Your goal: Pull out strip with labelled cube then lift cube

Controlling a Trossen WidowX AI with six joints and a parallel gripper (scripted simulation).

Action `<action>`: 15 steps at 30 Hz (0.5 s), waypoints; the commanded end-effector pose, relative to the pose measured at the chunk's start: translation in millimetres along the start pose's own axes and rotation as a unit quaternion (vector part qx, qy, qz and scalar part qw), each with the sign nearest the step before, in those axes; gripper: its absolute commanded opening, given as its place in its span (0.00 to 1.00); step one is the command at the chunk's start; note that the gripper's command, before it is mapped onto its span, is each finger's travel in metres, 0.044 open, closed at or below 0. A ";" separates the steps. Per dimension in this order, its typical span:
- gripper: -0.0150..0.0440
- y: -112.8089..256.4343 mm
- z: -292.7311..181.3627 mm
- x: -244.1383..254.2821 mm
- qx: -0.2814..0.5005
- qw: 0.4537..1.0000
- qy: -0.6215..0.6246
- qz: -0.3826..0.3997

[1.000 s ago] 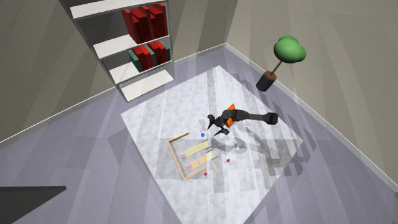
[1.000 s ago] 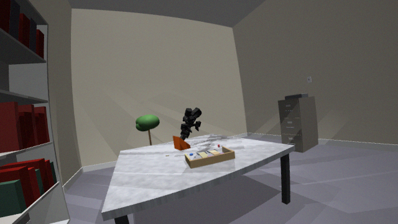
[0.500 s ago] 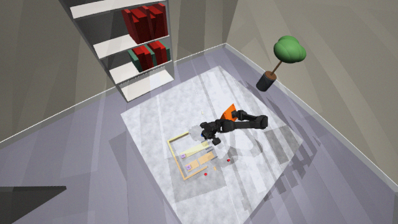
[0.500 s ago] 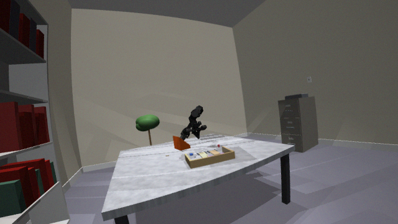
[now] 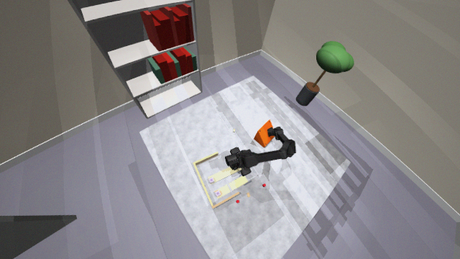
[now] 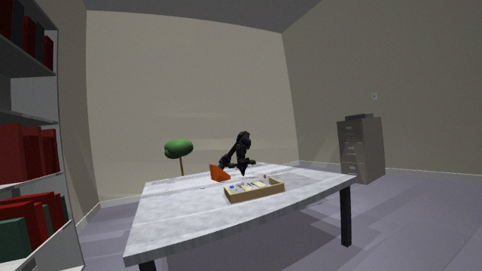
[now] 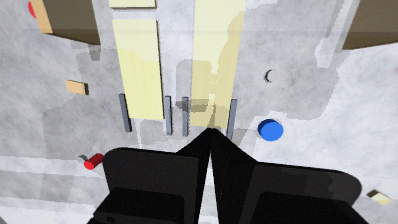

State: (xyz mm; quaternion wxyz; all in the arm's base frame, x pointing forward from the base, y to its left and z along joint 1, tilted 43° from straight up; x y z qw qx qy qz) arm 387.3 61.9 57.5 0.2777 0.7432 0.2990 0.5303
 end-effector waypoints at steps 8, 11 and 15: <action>0.25 -10.0 2.0 -1.8 0.003 1.000 0.000 -0.004; 0.25 -15.0 2.1 -1.5 0.003 1.000 0.000 -0.004; 0.25 -21.6 2.1 -1.1 0.003 1.000 0.000 -0.004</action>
Point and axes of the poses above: the point midway between the two fingers, 35 mm back from their tips, its own y axis back along the fingers, its own x axis across the jaws, z = x × y, the point moved 3 cm from there along y, back along the fingers, and after that the axes turned 9 degrees about -y, right-handed, at the moved point
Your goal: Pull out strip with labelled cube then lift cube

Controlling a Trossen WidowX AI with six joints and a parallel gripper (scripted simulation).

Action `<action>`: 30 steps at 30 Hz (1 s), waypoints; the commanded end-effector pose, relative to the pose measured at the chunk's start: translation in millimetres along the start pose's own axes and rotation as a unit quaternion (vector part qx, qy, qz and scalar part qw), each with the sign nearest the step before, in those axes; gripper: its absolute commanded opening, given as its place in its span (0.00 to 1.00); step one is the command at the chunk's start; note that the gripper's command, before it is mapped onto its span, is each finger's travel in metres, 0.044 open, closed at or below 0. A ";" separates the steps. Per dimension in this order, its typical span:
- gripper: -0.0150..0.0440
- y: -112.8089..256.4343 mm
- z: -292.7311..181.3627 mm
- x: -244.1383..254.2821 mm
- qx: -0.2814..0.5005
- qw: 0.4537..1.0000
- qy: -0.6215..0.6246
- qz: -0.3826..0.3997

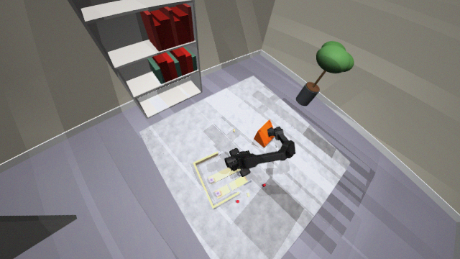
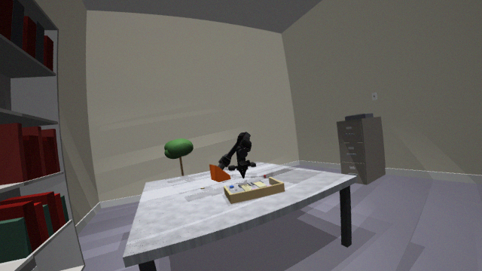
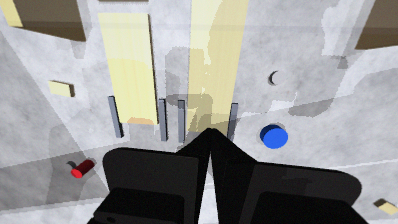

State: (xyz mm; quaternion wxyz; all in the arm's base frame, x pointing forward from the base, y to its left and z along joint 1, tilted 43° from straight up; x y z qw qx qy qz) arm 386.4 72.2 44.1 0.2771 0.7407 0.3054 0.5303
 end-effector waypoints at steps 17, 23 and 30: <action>0.25 -32.7 -0.5 1.6 0.000 1.000 -0.003 0.002; 0.25 -42.4 -1.1 2.2 0.000 1.000 -0.003 0.002; 0.25 -51.2 -1.9 2.9 0.001 1.000 -0.003 0.003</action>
Point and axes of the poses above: the point midway between the two fingers, 35 mm back from their tips, its own y axis back along the fingers, its own x axis across the jaws, z = x × y, the point moved 3 cm from there along y, back along the fingers, and after that the axes turned 9 degrees about -y, right-handed, at the moved point
